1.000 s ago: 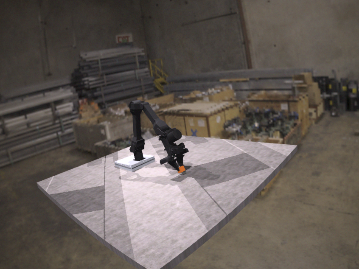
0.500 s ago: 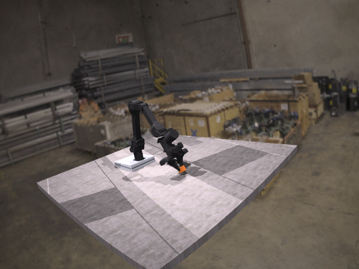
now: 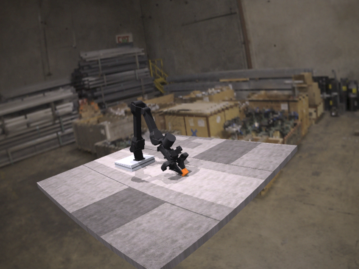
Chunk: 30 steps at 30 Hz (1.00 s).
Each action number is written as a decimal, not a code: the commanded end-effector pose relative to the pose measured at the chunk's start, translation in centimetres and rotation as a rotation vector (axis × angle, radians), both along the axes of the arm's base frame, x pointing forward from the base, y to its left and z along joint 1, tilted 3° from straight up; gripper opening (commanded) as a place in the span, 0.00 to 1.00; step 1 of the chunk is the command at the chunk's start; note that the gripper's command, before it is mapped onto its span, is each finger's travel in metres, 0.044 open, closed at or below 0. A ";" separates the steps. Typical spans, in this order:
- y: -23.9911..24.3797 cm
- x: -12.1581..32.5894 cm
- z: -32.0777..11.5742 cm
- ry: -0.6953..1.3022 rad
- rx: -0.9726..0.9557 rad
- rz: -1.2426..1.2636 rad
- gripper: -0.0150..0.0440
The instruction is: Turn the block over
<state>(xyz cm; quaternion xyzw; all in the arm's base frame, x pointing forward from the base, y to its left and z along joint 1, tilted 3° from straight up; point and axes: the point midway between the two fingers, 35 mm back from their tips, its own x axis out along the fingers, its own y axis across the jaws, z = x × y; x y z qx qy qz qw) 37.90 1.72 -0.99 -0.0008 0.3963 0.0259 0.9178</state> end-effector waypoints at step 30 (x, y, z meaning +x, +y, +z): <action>0.0 -1.6 0.0 -0.276 0.018 -0.008 0.25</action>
